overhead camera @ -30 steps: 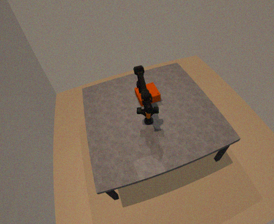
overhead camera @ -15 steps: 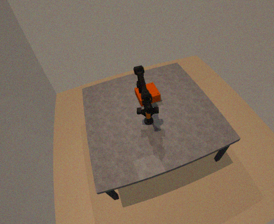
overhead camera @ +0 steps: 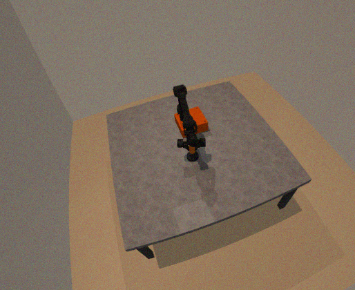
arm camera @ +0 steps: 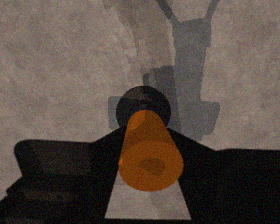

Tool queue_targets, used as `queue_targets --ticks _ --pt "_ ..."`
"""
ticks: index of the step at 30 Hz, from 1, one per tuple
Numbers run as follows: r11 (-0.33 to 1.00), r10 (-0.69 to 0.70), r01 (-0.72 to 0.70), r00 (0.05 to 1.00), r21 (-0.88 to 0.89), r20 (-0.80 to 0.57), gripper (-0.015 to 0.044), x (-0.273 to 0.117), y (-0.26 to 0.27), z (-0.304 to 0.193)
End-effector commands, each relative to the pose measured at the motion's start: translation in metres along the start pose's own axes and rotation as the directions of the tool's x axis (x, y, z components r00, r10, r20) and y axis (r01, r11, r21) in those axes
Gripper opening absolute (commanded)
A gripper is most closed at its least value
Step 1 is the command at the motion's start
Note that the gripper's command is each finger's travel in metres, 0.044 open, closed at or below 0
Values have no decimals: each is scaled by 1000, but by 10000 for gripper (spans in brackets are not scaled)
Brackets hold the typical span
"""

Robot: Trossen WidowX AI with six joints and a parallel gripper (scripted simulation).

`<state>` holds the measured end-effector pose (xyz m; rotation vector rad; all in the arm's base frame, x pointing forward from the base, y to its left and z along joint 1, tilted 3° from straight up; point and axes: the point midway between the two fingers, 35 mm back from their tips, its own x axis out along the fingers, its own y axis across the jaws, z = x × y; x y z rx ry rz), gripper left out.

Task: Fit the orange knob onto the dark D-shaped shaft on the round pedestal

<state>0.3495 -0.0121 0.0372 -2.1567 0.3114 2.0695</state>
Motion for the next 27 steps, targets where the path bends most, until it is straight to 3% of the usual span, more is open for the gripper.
queue_targets --ticks 1,8,15,21,27 --pt "995 2 -2 1000 104 -2 0 -2 0 -1" --pt "843 2 0 1000 538 -3 0 0 0 -1" --pt "492 2 1 1000 871 -3 0 3 1 0" --pt "95 2 3 1000 995 -3 0 3 1 -1" --pt "-318 2 3 1000 948 -3 0 2 1 -2"
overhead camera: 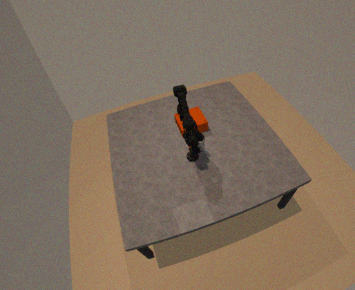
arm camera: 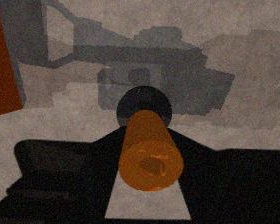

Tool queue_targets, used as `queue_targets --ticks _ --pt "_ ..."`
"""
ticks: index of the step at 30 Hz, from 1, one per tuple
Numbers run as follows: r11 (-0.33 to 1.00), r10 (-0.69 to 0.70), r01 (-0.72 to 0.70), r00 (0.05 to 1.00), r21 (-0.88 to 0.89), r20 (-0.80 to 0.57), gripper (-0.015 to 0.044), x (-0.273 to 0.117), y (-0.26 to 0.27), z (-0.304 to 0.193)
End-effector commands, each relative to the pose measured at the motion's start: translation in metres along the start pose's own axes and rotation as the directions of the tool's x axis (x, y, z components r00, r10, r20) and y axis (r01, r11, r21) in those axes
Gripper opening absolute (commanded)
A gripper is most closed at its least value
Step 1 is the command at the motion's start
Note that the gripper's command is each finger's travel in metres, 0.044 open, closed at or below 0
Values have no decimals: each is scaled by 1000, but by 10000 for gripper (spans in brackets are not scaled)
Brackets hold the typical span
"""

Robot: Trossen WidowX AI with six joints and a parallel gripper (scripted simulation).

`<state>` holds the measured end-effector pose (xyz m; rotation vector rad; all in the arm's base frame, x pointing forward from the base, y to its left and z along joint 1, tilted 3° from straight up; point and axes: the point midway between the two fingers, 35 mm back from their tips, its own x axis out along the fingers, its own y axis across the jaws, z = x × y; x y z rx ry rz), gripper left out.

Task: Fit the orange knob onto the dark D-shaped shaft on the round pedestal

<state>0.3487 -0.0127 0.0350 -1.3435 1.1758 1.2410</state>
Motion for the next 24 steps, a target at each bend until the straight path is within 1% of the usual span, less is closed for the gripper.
queue_targets --ticks 1,5,8,13,18,20,24 --pt "735 -6 7 1000 678 -4 0 0 -2 -1" --pt "520 -6 6 1000 854 -4 0 -2 -3 -1" --pt "383 -6 6 1000 924 -4 0 -3 -4 -1" --pt "156 -6 4 1000 988 -4 0 -5 -4 -1" --pt "-78 -6 3 1000 997 -4 0 -6 -3 0" --pt "-116 -6 3 1000 993 -4 0 -6 -2 0" --pt "-116 -6 3 1000 993 -4 0 -6 -1 0"
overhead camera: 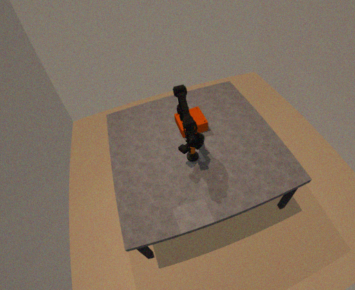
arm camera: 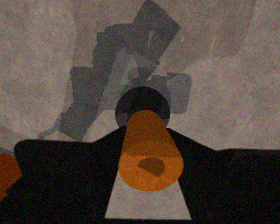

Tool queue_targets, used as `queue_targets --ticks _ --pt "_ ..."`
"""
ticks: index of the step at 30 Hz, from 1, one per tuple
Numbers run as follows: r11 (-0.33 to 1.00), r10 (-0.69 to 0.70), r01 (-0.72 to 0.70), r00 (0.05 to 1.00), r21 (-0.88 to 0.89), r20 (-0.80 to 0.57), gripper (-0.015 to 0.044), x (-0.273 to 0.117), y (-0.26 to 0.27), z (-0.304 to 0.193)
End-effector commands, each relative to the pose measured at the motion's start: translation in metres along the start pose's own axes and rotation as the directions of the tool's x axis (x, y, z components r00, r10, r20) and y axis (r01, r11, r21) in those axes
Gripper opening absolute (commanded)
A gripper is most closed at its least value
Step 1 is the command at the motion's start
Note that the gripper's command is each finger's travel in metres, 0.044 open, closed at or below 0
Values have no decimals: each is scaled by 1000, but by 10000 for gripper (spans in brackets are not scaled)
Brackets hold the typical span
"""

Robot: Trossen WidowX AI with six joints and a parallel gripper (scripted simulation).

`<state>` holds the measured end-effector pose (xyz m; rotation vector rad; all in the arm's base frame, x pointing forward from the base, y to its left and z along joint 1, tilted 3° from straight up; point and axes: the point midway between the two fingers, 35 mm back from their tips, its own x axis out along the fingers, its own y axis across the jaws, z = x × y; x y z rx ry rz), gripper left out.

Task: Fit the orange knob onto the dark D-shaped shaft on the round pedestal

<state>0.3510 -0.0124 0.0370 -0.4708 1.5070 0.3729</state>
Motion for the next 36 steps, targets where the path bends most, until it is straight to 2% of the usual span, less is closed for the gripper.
queue_targets --ticks 1,36 --pt "854 -2 3 1000 521 -2 0 -4 1 -1" --pt "854 -3 3 1000 521 -1 0 -2 -2 2"
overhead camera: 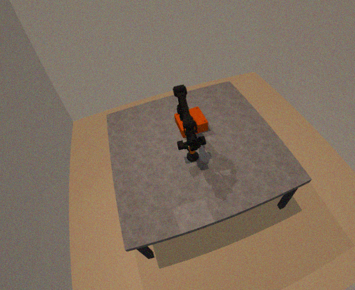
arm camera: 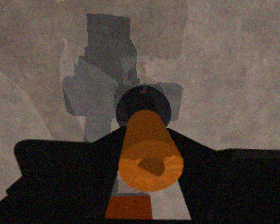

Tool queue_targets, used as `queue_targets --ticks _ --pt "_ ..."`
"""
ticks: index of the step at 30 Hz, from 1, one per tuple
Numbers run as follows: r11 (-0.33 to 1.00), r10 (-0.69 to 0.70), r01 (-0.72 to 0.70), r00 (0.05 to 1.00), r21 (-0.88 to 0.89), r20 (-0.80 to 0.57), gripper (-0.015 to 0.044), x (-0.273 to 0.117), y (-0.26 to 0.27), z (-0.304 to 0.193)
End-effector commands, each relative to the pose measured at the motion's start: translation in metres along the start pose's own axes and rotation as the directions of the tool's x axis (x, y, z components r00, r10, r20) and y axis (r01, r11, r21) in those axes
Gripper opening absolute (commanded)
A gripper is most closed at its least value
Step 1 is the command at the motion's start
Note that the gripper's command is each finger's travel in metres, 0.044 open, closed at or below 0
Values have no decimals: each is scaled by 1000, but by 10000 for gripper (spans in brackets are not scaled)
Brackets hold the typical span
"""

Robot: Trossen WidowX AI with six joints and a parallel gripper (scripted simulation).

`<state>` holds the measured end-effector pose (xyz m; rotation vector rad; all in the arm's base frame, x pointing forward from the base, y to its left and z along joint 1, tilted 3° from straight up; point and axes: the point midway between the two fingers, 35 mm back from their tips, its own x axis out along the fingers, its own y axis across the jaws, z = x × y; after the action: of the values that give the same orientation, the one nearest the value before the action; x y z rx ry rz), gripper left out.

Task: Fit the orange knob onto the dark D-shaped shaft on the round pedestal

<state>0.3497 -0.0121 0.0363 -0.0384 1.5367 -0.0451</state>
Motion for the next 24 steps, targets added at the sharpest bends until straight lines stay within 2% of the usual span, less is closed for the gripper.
queue_targets --ticks 1,24 --pt "1000 -3 3 1000 4 4 0 -1 -1 4" --pt "1000 -3 3 1000 4 3 0 2 0 -2"
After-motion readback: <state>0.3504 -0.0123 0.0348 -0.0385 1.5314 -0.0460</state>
